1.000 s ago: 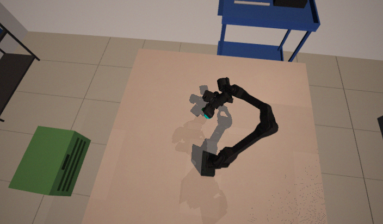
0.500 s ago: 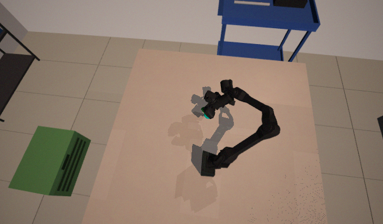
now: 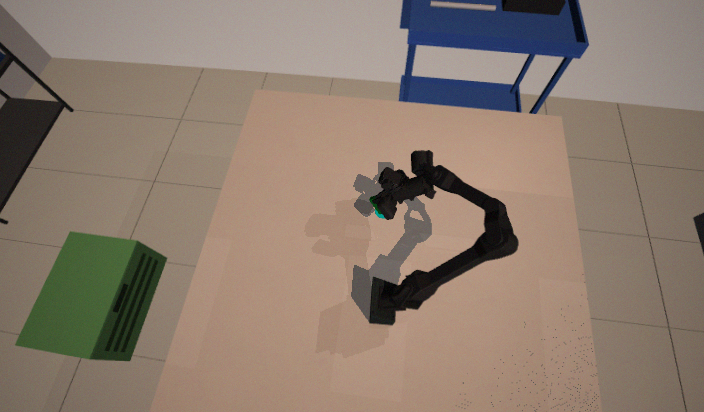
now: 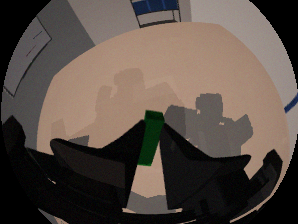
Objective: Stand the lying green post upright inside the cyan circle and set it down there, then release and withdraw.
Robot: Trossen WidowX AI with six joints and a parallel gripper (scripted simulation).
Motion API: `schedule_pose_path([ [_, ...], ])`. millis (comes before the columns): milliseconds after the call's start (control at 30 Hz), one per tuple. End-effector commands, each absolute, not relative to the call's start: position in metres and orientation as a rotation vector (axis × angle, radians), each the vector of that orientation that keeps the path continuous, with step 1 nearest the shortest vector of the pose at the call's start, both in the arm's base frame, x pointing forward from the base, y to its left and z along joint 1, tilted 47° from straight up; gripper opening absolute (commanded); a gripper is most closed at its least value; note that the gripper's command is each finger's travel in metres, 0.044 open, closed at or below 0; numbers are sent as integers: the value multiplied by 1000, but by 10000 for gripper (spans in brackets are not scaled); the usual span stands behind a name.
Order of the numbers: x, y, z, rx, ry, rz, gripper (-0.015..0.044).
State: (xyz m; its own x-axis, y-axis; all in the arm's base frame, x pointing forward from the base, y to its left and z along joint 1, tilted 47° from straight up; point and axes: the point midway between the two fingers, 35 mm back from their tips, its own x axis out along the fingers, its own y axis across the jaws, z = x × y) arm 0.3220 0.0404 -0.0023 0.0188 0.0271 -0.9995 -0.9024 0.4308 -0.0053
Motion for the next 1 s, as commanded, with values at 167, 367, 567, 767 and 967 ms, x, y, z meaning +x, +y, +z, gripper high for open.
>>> schedule_pose_path([
  [167, 322, 40, 0, -836, 1283, 916, 23],
  [367, 323, 40, 2, -821, 1240, 934, 23],
  [567, 323, 40, 3, -809, 1195, 950, 23],
  [767, 324, 39, 5, -798, 1148, 965, 23],
  [967, 324, 39, 7, -789, 1101, 979, 23],
])
